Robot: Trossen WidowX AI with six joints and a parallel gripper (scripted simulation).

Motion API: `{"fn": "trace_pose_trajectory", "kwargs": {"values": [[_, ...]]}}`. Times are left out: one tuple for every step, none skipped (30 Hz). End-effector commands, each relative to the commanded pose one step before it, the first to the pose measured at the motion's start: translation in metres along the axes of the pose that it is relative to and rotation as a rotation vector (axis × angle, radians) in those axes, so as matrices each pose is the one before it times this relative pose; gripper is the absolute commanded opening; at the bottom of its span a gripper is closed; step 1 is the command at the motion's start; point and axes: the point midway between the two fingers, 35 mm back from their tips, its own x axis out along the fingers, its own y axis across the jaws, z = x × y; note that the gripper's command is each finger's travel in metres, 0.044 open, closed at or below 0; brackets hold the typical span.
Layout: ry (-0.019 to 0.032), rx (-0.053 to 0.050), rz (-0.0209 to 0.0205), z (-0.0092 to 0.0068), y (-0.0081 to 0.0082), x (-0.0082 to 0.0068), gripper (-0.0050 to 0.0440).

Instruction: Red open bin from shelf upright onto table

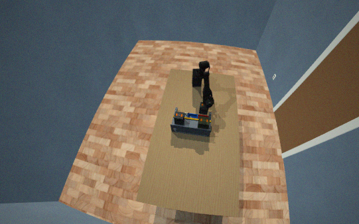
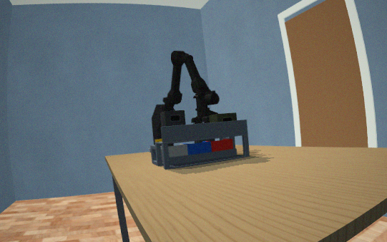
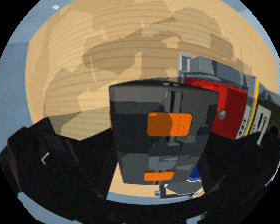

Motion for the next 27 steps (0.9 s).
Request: {"fn": "trace_pose_trajectory", "kwargs": {"values": [[-0.01738, 0.0054, -0.06084, 0.00303, -0.01392, -0.01619, 0.0000], [0.00000, 0.0000, 0.00000, 0.00000, 0.00000, 0.00000, 0.0000], [0.00000, 0.0000, 0.00000, 0.00000, 0.00000, 0.00000, 0.0000], [0.00000, 0.0000, 0.00000, 0.00000, 0.00000, 0.00000, 0.0000], [0.00000, 0.0000, 0.00000, 0.00000, 0.00000, 0.00000, 0.0000], [0.00598, -0.0022, 0.02461, -0.00075, 0.00394, 0.00463, 0.0000], [-0.00154, 0.0006, -0.00624, 0.00065, -0.00292, -0.00354, 0.0000], [-0.00154, 0.0006, -0.00624, 0.00066, -0.00294, -0.00352, 0.0000], [-0.00154, 0.0006, -0.00624, 0.00067, -0.00296, -0.00350, 0.0000], [-0.00154, 0.0006, -0.00624, 0.00067, -0.00298, -0.00348, 0.0000], [0.00000, 0.0000, 0.00000, 0.00000, 0.00000, 0.00000, 0.0000], [0.00000, 0.0000, 0.00000, 0.00000, 0.00000, 0.00000, 0.0000], [0.00000, 0.0000, 0.00000, 0.00000, 0.00000, 0.00000, 0.0000], [0.00000, 0.0000, 0.00000, 0.00000, 0.00000, 0.00000, 0.0000], [0.00000, 0.0000, 0.00000, 0.00000, 0.00000, 0.00000, 0.0000], [0.00000, 0.0000, 0.00000, 0.00000, 0.00000, 0.00000, 0.0000], [0.00000, 0.0000, 0.00000, 0.00000, 0.00000, 0.00000, 0.0000], [0.00000, 0.0000, 0.00000, 0.00000, 0.00000, 0.00000, 0.0000], [0.00000, 0.0000, 0.00000, 0.00000, 0.00000, 0.00000, 0.0000], [0.00000, 0.0000, 0.00000, 0.00000, 0.00000, 0.00000, 0.0000], [0.00000, 0.0000, 0.00000, 0.00000, 0.00000, 0.00000, 0.0000], [0.00000, 0.0000, 0.00000, 0.00000, 0.00000, 0.00000, 0.0000], [0.00699, -0.0037, 0.02895, -0.00160, 0.00726, 0.00731, 0.0000], [-0.00180, 0.0010, -0.00736, 0.00053, -0.00254, -0.00183, 0.0000], [-0.00180, 0.0010, -0.00736, 0.00054, -0.00255, -0.00181, 0.0000], [-0.00180, 0.0010, -0.00736, 0.00055, -0.00257, -0.00179, 0.0000], [-0.00180, 0.0010, -0.00736, 0.00055, -0.00258, -0.00177, 0.0000]]}}
